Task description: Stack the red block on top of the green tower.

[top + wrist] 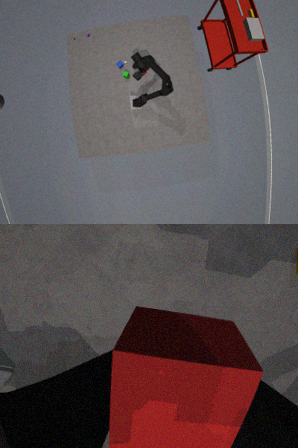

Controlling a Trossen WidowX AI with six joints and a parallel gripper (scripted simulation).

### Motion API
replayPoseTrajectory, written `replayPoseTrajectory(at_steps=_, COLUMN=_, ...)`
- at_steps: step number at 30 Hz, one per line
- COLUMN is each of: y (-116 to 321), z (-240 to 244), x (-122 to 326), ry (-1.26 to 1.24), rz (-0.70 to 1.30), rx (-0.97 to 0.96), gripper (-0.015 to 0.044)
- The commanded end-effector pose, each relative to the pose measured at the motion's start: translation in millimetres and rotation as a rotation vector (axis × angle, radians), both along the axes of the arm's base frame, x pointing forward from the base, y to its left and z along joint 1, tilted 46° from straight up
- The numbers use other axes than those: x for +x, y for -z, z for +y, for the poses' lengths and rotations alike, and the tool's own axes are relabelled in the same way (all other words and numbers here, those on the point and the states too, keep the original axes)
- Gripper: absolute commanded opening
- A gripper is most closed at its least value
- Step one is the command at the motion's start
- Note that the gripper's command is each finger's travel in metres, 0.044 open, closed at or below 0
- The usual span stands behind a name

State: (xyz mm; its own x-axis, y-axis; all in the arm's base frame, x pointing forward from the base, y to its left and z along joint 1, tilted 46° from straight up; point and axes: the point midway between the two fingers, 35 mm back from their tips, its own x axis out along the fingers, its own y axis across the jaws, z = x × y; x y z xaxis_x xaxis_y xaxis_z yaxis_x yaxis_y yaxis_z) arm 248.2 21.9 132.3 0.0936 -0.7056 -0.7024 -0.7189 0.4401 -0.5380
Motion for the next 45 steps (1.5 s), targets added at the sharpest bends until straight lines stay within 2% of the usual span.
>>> replayPoseTrajectory(at_steps=1, y=-9, z=10, x=-1, ry=0.003, rz=0.0, rx=0.002, gripper=0.0)
replayPoseTrajectory(at_steps=10, y=-5, z=16, x=1, ry=0.002, rz=0.0, rx=0.004, gripper=0.0)
replayPoseTrajectory(at_steps=24, y=49, z=77, x=12, ry=-0.008, rz=0.0, rx=0.02, gripper=0.0)
replayPoseTrajectory(at_steps=36, y=97, z=119, x=3, ry=0.002, rz=-0.002, rx=0.011, gripper=0.0)
replayPoseTrajectory(at_steps=45, y=106, z=114, x=3, ry=0.003, rz=-0.002, rx=0.01, gripper=0.0)
